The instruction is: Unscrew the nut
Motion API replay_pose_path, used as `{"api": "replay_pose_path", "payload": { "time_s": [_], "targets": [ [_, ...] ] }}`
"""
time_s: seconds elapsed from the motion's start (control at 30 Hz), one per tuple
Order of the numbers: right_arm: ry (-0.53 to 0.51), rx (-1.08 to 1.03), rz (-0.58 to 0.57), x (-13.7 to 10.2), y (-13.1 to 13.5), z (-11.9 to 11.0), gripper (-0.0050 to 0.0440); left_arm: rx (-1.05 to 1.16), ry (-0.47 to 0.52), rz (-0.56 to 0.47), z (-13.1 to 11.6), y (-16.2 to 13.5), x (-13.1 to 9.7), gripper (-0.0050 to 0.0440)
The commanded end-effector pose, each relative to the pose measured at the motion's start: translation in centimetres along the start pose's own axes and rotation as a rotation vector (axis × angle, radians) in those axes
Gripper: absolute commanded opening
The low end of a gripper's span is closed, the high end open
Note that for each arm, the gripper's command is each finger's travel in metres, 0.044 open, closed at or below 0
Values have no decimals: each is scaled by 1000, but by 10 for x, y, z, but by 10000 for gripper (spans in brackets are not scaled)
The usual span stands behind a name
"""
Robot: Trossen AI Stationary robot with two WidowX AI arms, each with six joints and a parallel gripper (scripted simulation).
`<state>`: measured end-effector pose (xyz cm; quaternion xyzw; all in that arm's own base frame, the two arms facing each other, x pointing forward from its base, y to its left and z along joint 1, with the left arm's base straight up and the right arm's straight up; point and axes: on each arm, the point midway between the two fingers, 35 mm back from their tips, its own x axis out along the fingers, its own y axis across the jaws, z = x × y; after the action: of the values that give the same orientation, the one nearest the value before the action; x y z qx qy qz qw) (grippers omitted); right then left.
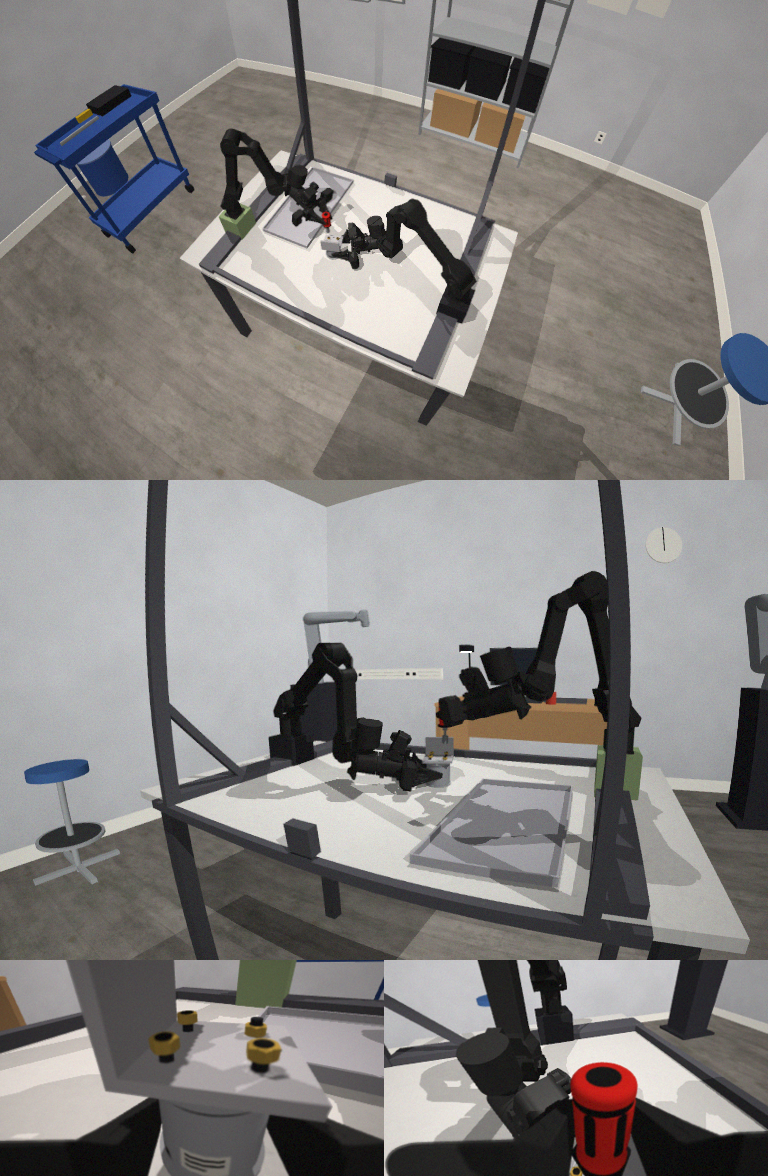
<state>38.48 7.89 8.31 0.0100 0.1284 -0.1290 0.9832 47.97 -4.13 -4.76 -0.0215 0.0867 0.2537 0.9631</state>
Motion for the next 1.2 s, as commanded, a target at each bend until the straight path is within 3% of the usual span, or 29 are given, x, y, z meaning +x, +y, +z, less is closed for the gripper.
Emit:
{"api": "replay_pose_path", "payload": {
  "time_s": [0.0,1.0,1.17],
  "targets": [
    [-29,23,3,0,2,13,135,-27,-27,-2,16,-4,3,245],
    [-13,7,-4,7,0,-17,135,-27,-27,-2,16,-4,3,245],
    [-25,20,1,7,2,-11,135,-27,-27,-2,16,-4,3,245]
  ]
}}
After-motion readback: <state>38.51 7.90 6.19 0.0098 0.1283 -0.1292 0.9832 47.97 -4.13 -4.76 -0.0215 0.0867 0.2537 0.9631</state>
